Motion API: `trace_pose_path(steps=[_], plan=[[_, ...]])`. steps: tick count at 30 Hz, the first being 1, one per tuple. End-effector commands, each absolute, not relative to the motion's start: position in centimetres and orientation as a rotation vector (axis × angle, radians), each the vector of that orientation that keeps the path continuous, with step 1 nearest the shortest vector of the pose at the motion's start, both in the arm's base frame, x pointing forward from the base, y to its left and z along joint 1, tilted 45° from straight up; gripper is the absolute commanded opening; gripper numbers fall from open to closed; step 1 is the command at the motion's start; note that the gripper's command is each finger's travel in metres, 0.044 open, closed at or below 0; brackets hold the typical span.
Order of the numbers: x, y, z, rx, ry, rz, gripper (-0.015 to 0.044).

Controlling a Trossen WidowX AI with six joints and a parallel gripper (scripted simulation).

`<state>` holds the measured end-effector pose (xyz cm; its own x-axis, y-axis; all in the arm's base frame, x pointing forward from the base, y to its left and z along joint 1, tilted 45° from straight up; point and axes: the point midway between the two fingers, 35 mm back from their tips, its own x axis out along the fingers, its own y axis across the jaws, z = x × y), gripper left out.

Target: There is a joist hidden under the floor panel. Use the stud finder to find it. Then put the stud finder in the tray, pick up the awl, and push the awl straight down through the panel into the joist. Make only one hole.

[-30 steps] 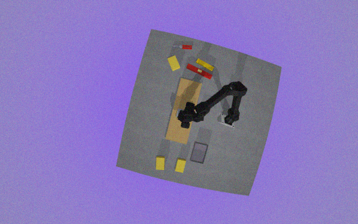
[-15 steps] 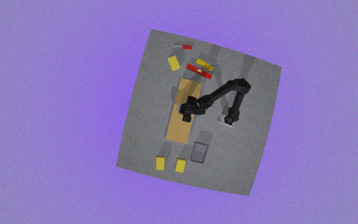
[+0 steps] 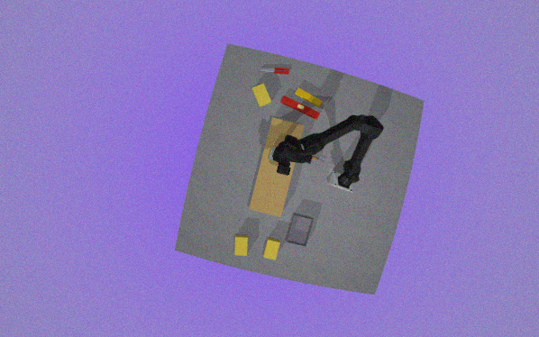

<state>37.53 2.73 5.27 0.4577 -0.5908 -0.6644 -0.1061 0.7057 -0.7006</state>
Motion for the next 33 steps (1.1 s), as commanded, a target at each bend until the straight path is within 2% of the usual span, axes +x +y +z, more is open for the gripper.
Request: trace_pose_path(steps=[1,33], plan=[[37.6,1.6,6.3,-0.761,1.073,-0.346,0.0000],[38.6,-5.1,13.1,-0.765,1.072,-0.349,0.0000]])
